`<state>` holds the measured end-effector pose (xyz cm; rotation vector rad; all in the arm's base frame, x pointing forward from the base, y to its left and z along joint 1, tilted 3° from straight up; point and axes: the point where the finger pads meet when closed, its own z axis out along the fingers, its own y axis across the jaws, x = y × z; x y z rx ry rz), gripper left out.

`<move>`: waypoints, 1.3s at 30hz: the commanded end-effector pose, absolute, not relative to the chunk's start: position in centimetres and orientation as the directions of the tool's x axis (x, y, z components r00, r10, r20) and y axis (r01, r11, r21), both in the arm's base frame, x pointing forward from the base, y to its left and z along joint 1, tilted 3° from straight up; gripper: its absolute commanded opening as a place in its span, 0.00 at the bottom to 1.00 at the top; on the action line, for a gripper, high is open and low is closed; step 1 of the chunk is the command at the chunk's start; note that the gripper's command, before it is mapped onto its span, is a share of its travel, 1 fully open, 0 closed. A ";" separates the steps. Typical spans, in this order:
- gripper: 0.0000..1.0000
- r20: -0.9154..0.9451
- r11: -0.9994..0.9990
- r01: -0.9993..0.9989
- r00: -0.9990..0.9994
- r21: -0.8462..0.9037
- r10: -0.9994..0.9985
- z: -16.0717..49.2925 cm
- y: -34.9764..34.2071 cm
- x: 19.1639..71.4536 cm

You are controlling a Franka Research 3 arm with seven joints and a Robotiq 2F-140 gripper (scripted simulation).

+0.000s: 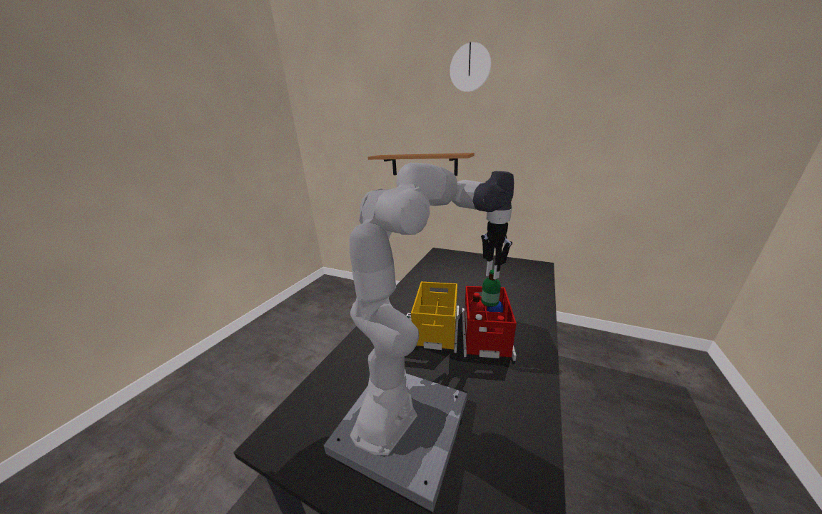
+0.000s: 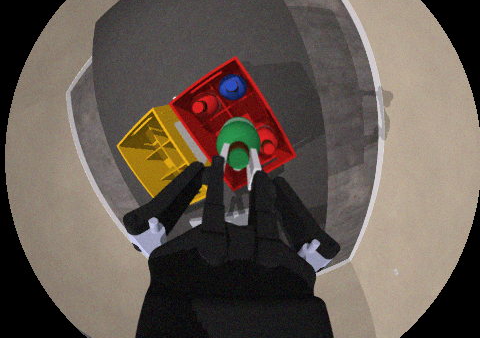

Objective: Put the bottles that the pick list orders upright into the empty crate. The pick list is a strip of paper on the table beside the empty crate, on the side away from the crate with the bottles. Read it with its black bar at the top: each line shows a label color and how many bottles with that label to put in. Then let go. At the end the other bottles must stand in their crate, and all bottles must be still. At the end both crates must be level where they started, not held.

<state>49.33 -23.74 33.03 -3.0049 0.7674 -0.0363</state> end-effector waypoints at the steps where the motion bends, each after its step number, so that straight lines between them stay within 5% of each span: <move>1: 0.00 0.032 -0.872 -0.488 0.871 -0.043 -0.490 33.6 -23.3 49.4; 39: 0.00 0.032 -0.872 -0.488 0.871 -0.043 -0.490 33.6 -17.6 46.0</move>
